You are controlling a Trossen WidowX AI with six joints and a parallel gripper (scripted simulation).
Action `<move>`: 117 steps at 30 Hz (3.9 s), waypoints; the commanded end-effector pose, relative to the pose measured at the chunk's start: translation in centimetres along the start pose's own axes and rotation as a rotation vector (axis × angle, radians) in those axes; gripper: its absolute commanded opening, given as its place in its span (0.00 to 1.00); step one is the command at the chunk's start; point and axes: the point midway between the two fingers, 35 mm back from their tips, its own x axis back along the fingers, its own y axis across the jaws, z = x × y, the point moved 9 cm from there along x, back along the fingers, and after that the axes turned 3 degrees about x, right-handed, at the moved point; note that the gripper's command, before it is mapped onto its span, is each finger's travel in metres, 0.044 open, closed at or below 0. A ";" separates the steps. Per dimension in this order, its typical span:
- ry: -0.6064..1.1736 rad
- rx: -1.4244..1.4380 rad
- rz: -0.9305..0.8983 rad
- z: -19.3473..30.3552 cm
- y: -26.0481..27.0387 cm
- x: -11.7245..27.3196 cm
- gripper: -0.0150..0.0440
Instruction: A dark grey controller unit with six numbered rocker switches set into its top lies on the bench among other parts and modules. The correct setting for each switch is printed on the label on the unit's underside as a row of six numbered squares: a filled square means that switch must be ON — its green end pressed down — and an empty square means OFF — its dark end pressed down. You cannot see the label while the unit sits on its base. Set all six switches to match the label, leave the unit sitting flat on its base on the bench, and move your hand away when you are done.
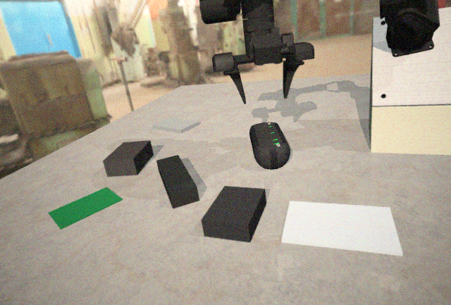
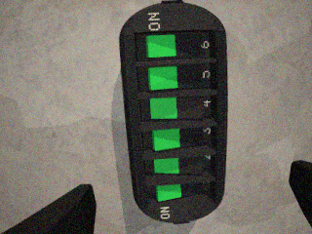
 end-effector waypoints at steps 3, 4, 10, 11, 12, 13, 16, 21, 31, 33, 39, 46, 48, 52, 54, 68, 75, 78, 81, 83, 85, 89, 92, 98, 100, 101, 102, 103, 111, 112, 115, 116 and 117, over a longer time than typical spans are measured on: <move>0.002 -0.002 -0.001 0.1 -0.6 -0.7 0.91; 0.005 -0.006 -0.002 0.2 -1.4 -1.6 0.87; 0.008 -0.025 0.000 0.0 -4.5 -6.1 0.60; 0.008 -0.025 0.000 0.0 -4.5 -6.1 0.56; 0.008 -0.025 0.000 0.0 -4.5 -6.1 0.51; 0.008 -0.025 0.000 0.0 -4.5 -6.1 0.47; 0.008 -0.025 0.000 0.0 -4.5 -6.1 0.33; 0.008 -0.025 0.000 0.0 -4.5 -6.1 0.25; 0.008 -0.025 0.000 0.0 -4.6 -6.0 0.25; 0.005 -0.018 0.002 -0.1 -4.5 -6.0 0.25; 0.006 -0.020 0.000 -0.1 -4.6 -6.0 0.25; 0.007 -0.018 0.001 -0.1 -4.6 -1.8 0.48; 0.006 -0.018 0.001 -0.1 -4.6 -1.0 0.57; 0.006 -0.018 0.001 -0.1 -4.6 -1.0 0.74; 0.007 -0.018 0.001 -0.1 -4.6 -1.0 0.83; 0.007 -0.018 0.001 -0.1 -4.6 -1.0 0.25; 0.007 -0.018 0.001 -0.1 -4.6 -1.0 0.25; 0.007 -0.018 0.001 -0.1 -4.6 -1.0 0.25; 0.009 -0.027 -0.003 0.0 -4.5 -1.1 0.34; 0.009 -0.027 -0.003 0.0 -4.5 -1.1 0.43; 0.009 -0.027 -0.003 0.0 -4.5 -1.1 0.52; 0.009 -0.027 -0.003 0.0 -4.5 -1.1 0.70; 0.009 -0.027 -0.003 0.0 -4.5 -1.1 0.83; 0.009 -0.027 -0.003 0.0 -4.5 -1.1 1.00; 0.006 -0.028 -0.027 -0.3 -5.0 -1.5 0.91; 0.002 -0.028 -0.056 -0.7 -5.5 -2.0 0.87; -0.003 -0.028 -0.093 -1.3 -6.2 -2.6 0.82; -0.006 -0.028 -0.129 -1.9 -6.8 -3.3 0.78; -0.010 -0.023 -0.295 -4.7 -9.1 -6.5 0.42; -0.010 -0.023 -0.295 -4.7 -9.1 -6.5 0.38; -0.010 -0.023 -0.295 -4.7 -9.1 -6.5 0.25; -0.010 -0.023 -0.295 -4.7 -9.1 -6.5 0.25; -0.010 -0.023 -0.295 -4.7 -9.1 -6.5 0.25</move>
